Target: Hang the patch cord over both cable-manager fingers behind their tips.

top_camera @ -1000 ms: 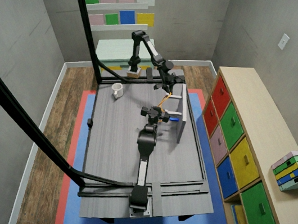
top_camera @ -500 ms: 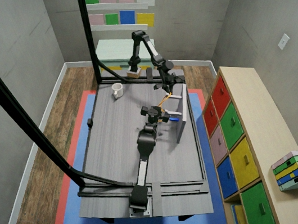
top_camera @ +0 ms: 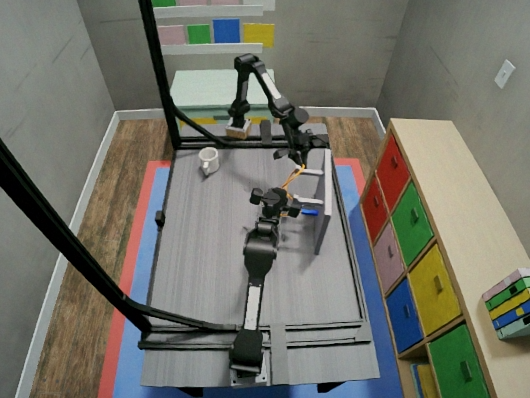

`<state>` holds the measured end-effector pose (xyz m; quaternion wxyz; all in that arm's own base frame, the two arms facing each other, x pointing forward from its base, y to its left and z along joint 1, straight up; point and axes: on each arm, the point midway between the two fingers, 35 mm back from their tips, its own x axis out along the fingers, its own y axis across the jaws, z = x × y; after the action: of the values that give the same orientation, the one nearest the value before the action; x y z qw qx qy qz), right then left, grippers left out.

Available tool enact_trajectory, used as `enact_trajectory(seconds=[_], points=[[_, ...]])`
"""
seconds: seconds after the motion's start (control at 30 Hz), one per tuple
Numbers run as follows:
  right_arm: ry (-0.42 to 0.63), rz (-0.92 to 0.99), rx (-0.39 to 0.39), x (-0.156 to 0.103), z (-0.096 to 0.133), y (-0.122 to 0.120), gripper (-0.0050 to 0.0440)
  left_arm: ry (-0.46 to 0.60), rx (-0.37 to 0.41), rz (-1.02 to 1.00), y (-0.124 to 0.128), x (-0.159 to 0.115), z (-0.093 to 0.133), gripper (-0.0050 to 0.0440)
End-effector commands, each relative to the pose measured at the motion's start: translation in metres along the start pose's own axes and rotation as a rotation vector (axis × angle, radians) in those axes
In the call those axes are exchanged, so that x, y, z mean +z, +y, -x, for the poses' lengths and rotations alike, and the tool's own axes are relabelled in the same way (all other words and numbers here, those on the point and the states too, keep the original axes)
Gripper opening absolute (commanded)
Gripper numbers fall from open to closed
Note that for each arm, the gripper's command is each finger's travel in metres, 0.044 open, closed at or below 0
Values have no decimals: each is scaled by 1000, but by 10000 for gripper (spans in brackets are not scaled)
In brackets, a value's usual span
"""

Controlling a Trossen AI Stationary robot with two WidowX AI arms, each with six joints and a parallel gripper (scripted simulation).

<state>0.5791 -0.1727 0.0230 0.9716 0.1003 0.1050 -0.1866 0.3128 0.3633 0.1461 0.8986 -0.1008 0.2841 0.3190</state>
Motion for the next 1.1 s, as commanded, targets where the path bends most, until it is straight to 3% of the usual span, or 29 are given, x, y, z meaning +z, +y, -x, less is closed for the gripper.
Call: enact_trajectory(seconds=[0.0, 1.07], points=[[-59, -12, 7, 35, 0, 8, 25, -31, 3, -7, 1, 12, 7, 40], [-15, -44, -25, 33, -4, 10, 25, -31, 3, -7, 1, 12, 7, 40]])
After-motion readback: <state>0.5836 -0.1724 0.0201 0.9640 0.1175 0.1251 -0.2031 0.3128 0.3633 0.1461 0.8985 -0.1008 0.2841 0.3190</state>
